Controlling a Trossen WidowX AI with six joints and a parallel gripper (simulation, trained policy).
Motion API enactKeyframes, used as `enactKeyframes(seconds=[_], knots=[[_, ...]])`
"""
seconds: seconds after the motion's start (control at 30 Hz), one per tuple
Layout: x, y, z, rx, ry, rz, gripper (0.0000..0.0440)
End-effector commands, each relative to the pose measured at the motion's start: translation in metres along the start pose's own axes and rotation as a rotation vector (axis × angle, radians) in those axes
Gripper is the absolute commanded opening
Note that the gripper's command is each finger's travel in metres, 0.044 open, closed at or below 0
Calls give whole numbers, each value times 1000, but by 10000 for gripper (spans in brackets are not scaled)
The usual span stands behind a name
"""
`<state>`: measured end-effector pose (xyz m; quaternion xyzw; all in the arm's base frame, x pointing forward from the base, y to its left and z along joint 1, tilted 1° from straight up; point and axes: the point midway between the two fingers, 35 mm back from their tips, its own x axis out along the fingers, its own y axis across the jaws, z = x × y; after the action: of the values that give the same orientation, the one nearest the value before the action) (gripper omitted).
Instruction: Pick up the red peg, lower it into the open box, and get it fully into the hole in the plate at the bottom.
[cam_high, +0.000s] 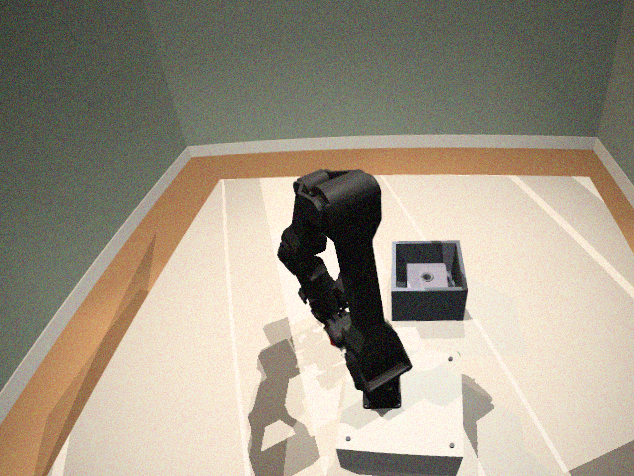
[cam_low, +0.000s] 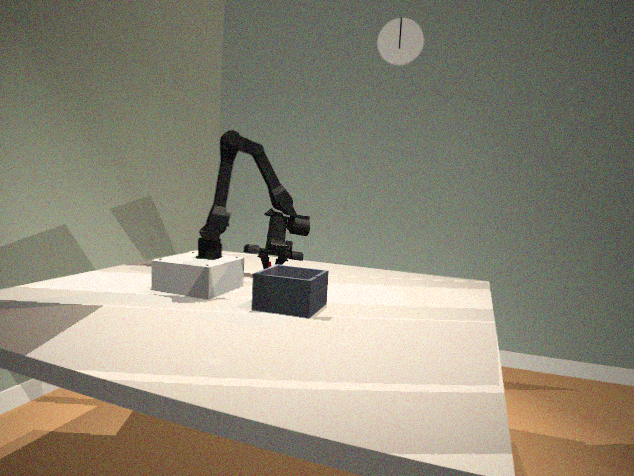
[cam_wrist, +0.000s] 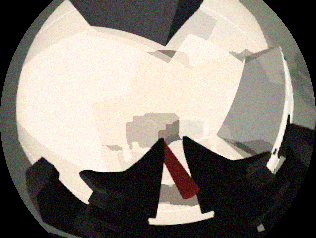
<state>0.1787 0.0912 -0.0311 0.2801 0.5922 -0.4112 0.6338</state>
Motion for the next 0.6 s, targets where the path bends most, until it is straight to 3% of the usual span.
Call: enactKeyframes(seconds=[0.0,0.57], knots=[[-1,1,-1,-15,28,-5,19],[-49,5,42,-111,-118,47,0]])
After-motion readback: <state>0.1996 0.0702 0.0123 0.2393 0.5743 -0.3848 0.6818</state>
